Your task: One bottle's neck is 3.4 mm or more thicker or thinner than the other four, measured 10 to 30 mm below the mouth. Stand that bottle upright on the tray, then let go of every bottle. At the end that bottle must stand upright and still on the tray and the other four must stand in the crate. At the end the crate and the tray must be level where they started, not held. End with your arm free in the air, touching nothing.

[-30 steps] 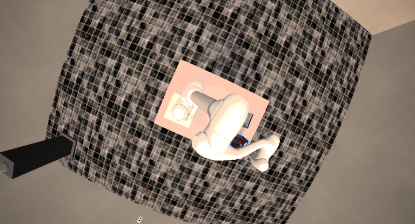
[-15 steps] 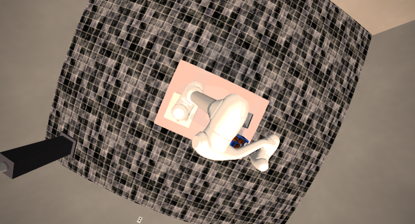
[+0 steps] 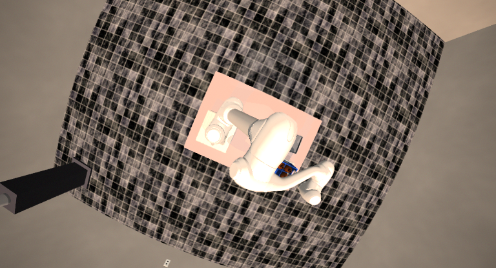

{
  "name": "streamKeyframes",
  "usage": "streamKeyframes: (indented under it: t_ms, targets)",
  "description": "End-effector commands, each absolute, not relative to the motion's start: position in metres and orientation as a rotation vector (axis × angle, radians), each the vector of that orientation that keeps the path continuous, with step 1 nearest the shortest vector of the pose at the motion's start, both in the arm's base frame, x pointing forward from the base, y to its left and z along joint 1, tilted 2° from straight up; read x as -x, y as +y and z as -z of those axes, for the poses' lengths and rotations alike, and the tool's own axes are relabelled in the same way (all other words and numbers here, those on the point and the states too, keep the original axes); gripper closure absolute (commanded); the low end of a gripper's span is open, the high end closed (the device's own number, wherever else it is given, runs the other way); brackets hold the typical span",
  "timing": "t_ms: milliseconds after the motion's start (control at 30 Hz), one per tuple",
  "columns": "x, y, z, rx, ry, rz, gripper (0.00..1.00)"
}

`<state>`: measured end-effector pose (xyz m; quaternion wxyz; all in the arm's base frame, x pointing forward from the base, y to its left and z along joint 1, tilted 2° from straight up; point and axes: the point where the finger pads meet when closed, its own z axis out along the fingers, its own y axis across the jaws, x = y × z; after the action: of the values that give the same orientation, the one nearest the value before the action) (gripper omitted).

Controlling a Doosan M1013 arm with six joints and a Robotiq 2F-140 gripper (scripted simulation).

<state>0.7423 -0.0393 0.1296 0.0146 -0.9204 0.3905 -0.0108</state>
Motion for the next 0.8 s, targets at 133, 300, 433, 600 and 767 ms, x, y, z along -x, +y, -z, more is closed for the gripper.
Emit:
streamKeyframes:
  t_ms: [133,300,433,600,767]
  targets:
    - [-0.7423,-0.0392,-0.1297,2.865,1.215,0.034,0.62]
    - [-0.7423,-0.0392,-0.1296,2.865,1.215,0.034,0.62]
    - [-0.7423,-0.0392,-0.1294,2.865,1.215,0.034,0.62]
    - [-0.7424,-0.0392,-0.1278,2.865,1.215,0.034,0.62]
    - [-0.7425,-0.0391,-0.1246,2.865,1.215,0.034,0.62]
